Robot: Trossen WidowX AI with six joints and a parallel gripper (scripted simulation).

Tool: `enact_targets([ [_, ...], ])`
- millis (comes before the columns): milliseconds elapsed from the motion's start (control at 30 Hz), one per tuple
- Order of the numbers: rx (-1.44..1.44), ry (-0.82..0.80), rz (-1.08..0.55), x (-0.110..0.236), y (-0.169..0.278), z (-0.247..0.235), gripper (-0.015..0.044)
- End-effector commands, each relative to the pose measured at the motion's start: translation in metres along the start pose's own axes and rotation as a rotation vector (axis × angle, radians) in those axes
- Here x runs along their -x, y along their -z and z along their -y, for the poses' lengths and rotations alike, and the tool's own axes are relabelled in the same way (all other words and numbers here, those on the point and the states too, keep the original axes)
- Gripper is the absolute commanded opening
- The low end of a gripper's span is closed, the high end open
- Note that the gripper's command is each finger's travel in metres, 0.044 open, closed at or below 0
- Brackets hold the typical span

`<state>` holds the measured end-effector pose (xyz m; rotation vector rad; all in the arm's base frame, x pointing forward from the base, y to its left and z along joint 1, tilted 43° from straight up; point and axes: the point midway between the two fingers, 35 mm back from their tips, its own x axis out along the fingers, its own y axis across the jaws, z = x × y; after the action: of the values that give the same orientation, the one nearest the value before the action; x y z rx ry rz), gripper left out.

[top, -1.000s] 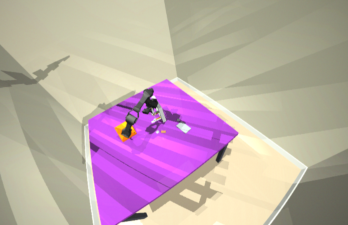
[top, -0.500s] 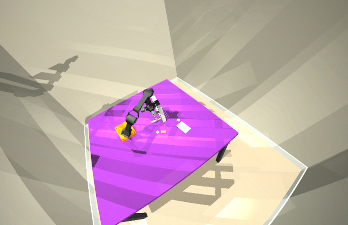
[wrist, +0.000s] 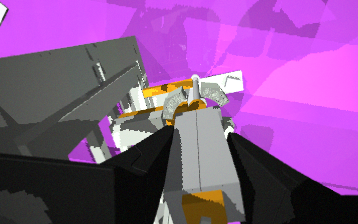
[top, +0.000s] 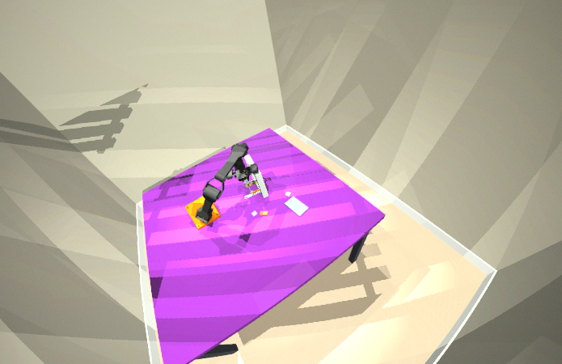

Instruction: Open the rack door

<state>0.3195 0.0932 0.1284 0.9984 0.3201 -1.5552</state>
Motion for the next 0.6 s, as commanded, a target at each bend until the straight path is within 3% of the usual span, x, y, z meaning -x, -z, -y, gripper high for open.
enact_targets([
  [0,-0.029,0.004,-0.002,-0.0008,0.0006,0.0,0.0021],
  [333,-0.029,0.004,-0.002,-0.0008,0.0006,0.0,0.0283],
  [567,0.193,0.004,-0.003,-0.0008,0.0006,0.0,0.0293],
])
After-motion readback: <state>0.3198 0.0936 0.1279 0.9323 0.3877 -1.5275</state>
